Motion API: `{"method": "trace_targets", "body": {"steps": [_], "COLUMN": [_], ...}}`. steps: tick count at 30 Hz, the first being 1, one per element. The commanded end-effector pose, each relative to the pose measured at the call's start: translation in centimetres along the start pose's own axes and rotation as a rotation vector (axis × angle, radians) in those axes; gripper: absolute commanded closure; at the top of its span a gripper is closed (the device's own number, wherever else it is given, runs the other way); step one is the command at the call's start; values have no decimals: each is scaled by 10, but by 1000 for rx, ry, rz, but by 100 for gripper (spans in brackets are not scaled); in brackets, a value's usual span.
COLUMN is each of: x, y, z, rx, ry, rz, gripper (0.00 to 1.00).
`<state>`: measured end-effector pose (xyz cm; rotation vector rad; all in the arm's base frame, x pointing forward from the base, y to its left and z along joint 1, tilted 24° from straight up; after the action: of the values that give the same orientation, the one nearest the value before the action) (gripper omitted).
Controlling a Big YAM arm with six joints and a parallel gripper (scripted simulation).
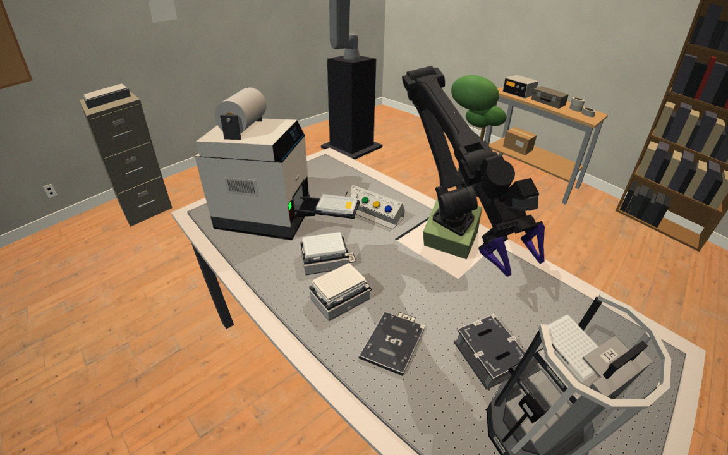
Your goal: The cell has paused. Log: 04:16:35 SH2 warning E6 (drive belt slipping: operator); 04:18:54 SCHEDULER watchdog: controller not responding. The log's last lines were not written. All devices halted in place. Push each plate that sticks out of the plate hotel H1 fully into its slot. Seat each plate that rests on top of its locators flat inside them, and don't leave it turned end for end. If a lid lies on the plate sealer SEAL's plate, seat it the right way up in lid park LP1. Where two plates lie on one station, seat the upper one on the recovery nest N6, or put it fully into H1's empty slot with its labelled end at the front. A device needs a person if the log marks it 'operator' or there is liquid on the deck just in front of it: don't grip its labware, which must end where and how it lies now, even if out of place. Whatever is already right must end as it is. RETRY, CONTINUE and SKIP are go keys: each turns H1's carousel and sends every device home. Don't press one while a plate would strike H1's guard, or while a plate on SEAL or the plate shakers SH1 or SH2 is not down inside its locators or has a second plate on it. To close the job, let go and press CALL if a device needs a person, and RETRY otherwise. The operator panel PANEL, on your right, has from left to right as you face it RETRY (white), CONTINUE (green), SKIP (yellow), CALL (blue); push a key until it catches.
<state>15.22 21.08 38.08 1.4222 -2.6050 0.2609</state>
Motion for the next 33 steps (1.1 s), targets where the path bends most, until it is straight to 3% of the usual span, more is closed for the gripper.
{"method": "trace_targets", "body": {"steps": [1,15,33], "x": [1,1,-24], "y": [-2,-2,-12], "z": [-1,-1,39], "rx": [11,11,12], "ry": [-24,-24,-8], "rz": [7,7,9], "gripper": [0,0,0]}}
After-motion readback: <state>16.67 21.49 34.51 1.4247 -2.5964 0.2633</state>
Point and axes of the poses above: the point where the finger pads meet when closed, its own x axis back along the fingers, its own y axis across the jaws, z = x × y, the point moved 10 cm from there along x, back along the fingers, and after that the axes turned 14 degrees about -x, right-handed, at the moved point
